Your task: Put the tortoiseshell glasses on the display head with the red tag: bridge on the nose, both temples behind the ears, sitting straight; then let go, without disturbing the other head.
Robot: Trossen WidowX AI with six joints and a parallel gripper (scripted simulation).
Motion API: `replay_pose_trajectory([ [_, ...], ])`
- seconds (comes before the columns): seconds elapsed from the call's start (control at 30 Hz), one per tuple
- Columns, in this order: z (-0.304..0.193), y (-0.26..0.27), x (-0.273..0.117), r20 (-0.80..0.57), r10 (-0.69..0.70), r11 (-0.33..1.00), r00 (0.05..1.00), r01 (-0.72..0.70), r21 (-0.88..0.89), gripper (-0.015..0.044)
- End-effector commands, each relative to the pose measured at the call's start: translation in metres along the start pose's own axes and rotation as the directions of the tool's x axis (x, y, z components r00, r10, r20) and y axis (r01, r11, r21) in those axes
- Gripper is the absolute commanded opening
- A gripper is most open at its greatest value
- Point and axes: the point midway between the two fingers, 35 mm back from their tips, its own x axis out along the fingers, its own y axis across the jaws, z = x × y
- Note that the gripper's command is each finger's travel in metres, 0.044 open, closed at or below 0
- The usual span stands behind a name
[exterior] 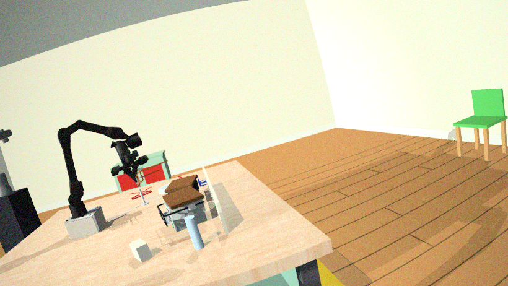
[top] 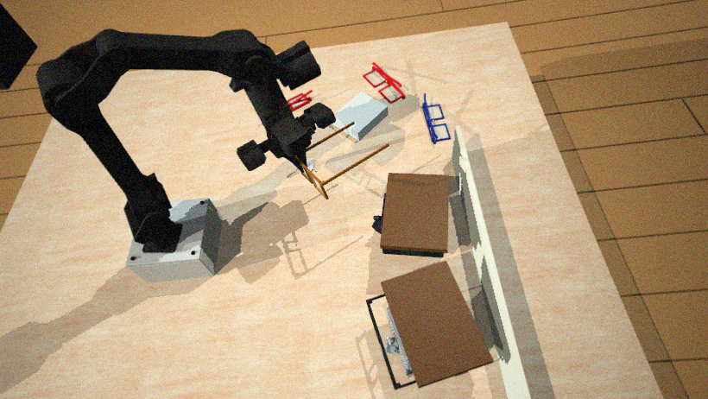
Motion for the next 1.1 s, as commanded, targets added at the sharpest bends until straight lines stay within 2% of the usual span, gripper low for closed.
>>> replay_pose_trajectory([
  [0.0, -0.008, 0.006, -0.007, 0.026, 0.024, 0.994, 0.999, -0.027, 0.101, 0.0],
  [0.53, -0.045, 0.021, -0.032, 0.094, 0.118, 0.866, 0.989, -0.149, 0.478, 0.0],
  [1.07, -0.084, 0.029, -0.059, 0.139, 0.233, 0.578, 0.962, -0.252, 0.776, 0.0],
])
